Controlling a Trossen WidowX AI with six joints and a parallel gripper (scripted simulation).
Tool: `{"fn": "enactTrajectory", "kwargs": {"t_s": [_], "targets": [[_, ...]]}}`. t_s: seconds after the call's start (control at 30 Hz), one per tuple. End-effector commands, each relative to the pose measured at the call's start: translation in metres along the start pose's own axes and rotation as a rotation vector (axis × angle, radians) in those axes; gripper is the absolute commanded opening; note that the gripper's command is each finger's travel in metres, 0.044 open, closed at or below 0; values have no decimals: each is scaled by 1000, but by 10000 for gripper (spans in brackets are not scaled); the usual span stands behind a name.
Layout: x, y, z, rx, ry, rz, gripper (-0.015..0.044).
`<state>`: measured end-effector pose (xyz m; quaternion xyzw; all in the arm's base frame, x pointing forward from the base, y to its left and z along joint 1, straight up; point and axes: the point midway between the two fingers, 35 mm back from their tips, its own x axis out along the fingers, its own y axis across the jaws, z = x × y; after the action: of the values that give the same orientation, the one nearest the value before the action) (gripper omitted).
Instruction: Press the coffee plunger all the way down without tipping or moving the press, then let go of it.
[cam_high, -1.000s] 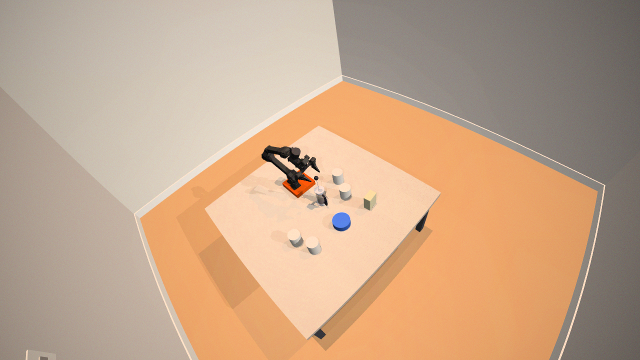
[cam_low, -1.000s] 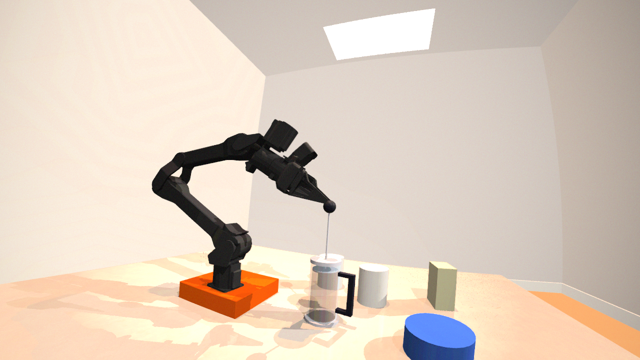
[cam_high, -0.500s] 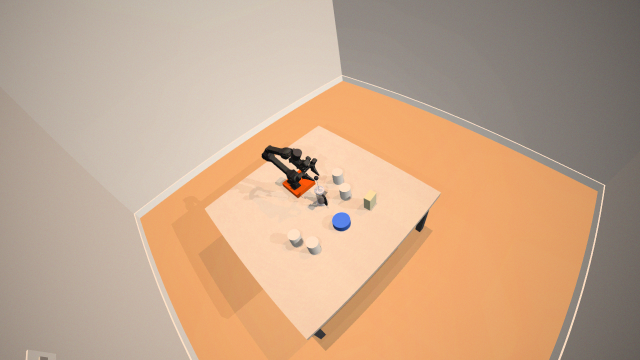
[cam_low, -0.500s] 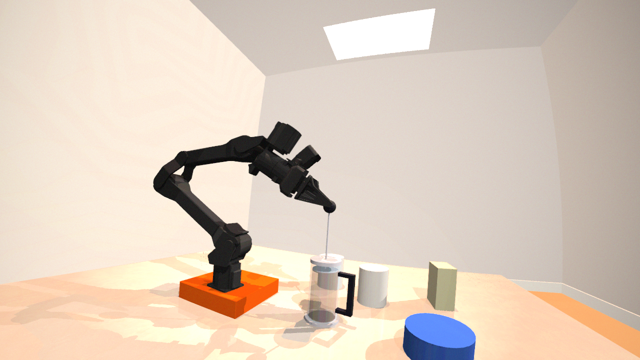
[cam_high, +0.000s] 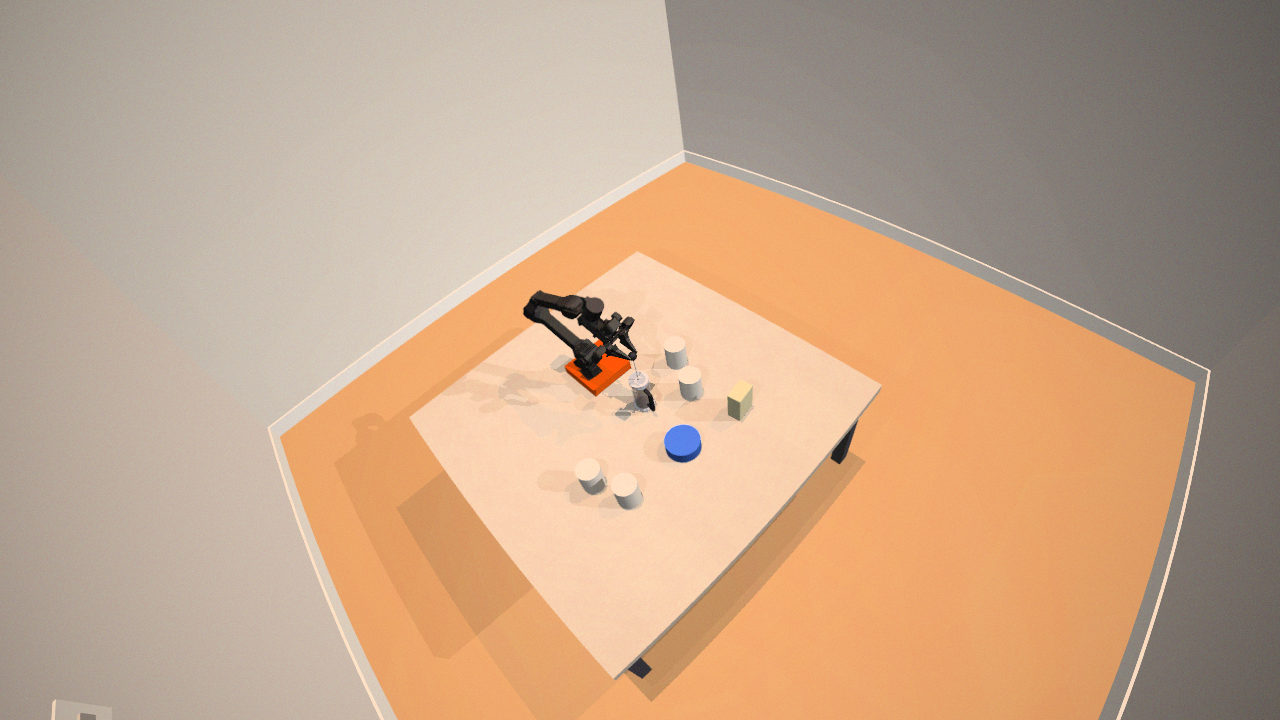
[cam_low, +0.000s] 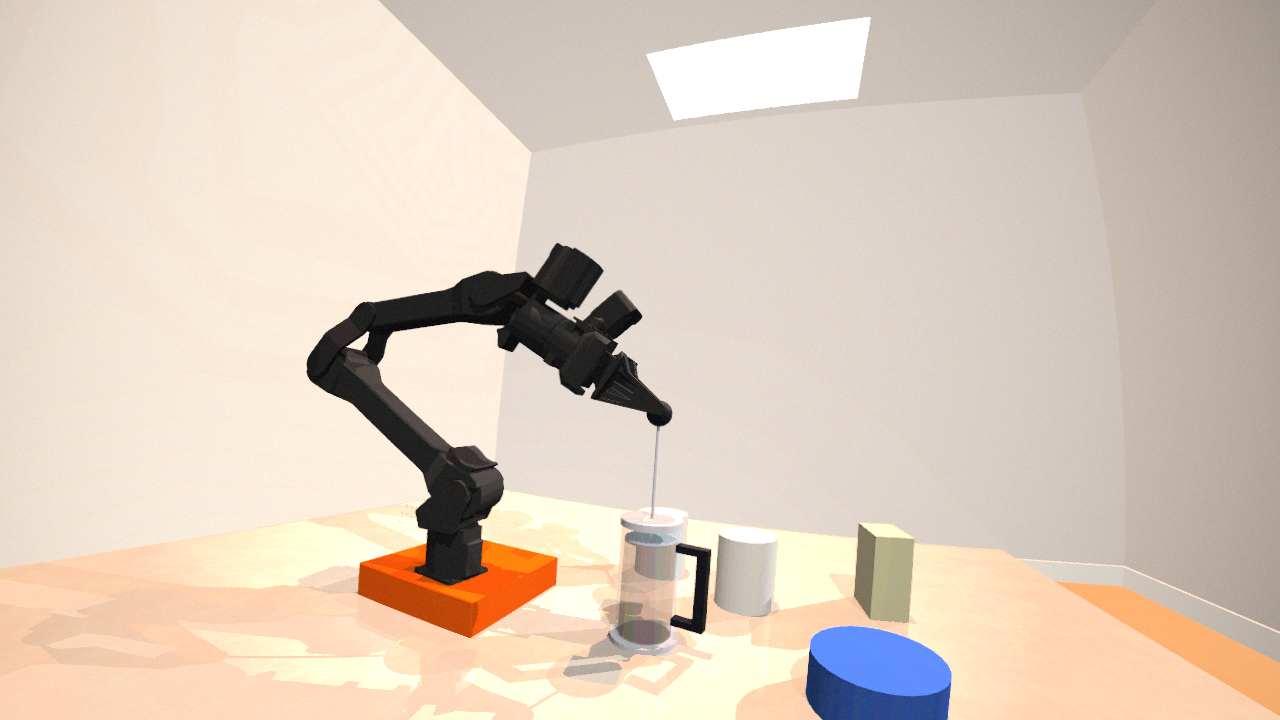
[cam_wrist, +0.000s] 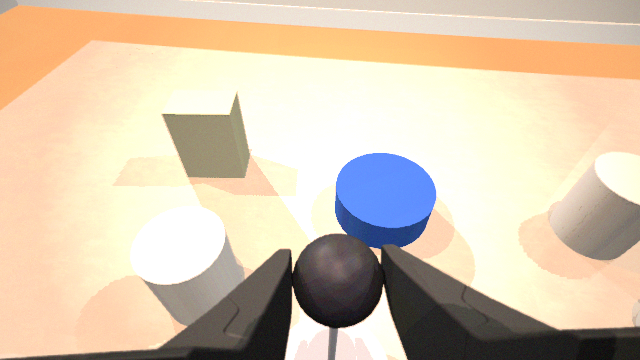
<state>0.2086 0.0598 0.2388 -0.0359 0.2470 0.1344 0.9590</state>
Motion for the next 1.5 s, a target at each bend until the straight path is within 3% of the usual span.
{"fn": "enactTrajectory", "kwargs": {"t_s": [0.0, 1.47], "targets": [[2, 0, -3, 2, 1, -1, 118], [42, 0, -60, 2, 0, -1, 118]]}}
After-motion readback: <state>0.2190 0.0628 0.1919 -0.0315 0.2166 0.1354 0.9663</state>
